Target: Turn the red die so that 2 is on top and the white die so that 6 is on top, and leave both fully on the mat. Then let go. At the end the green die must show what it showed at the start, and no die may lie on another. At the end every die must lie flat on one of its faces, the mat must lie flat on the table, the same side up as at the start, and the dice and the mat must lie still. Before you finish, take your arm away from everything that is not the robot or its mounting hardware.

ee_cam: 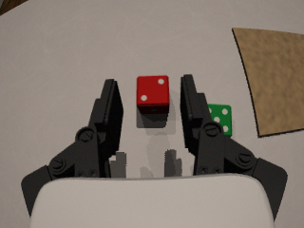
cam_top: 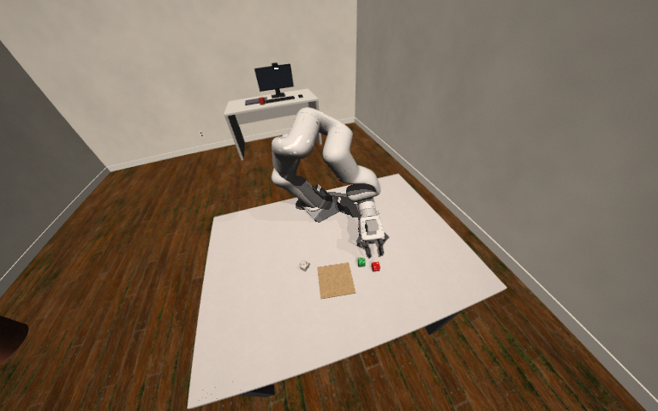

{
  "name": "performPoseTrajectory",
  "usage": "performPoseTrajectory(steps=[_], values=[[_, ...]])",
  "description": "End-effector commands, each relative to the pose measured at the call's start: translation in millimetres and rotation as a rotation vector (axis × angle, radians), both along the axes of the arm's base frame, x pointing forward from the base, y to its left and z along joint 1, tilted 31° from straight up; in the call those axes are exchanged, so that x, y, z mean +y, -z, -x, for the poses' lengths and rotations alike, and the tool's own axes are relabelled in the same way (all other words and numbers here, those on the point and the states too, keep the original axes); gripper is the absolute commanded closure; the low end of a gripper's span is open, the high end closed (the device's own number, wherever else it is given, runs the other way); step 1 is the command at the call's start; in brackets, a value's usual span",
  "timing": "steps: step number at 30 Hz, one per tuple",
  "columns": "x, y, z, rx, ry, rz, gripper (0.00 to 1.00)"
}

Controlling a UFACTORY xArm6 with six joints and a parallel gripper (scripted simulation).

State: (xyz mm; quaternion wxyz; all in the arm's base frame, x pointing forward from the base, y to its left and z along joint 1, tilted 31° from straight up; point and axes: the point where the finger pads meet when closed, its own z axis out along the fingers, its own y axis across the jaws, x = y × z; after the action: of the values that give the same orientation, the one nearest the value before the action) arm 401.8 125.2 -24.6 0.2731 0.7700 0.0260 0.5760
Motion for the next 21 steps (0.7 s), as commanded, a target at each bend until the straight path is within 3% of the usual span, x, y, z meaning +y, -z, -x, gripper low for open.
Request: performPoseTrajectory(steps=[1, 7, 17, 21], values=[[8, -13, 2, 0.0, 0.0, -0.001, 0.53], [16, -27, 4, 0.0, 0.0, -0.001, 0.53], [16, -28, 2, 0.031, 0.016, -0.012, 0.53], [19, -33, -3, 0.147, 0.068, -0.055, 0.53]])
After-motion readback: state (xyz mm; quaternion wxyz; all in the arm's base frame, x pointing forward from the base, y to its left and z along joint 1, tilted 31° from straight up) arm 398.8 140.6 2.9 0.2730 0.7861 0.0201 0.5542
